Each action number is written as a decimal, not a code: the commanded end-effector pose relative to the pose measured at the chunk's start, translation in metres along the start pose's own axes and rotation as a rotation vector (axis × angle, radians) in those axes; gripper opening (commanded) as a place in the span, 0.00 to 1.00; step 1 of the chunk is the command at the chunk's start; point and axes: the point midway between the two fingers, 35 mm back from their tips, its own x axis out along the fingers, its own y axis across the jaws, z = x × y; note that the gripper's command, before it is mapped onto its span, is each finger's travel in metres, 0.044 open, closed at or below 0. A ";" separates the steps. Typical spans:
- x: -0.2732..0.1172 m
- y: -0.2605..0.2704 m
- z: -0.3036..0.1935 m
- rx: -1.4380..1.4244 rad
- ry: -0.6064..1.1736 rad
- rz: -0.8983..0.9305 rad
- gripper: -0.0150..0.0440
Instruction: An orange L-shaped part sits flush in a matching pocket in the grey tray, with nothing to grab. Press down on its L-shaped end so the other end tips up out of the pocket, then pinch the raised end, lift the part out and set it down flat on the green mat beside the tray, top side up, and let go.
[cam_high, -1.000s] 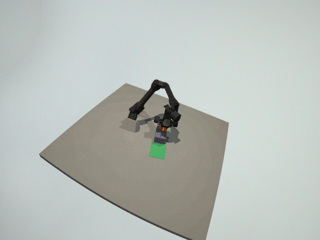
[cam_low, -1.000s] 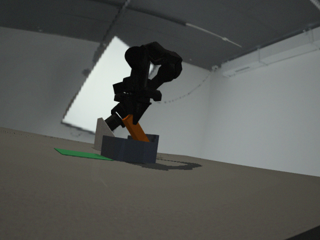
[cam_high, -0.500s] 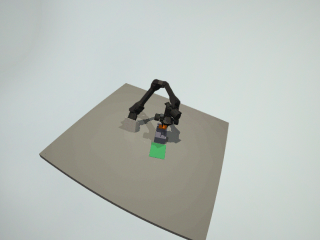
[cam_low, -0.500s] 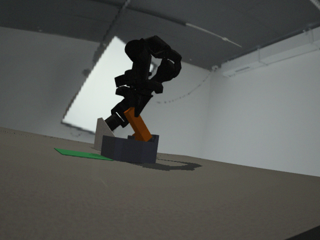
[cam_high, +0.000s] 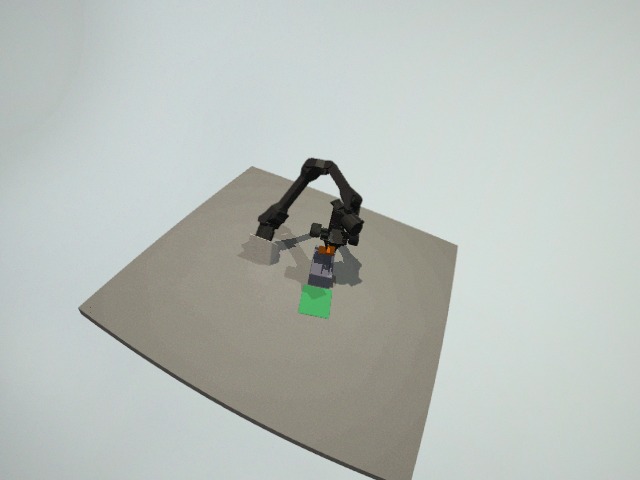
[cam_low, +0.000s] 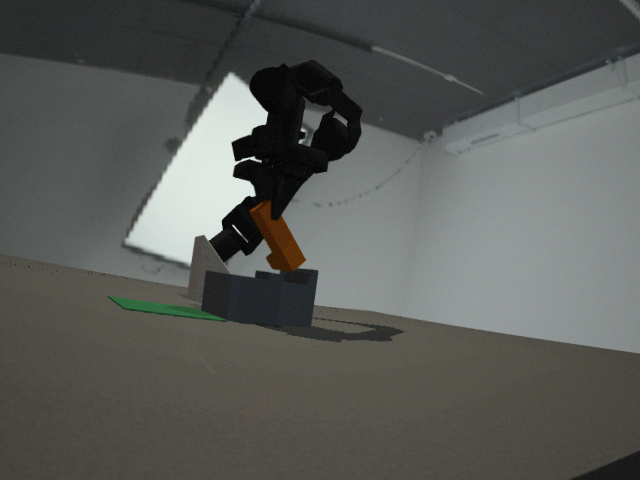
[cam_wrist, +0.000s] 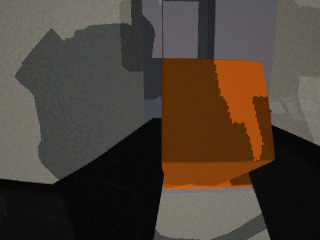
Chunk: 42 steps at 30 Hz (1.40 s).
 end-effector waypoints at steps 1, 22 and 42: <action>-0.002 0.000 0.001 -0.002 -0.004 -0.002 0.25; -0.004 -0.006 0.064 -0.003 -0.007 -0.002 0.25; -0.005 -0.014 0.156 -0.004 -0.012 -0.002 0.25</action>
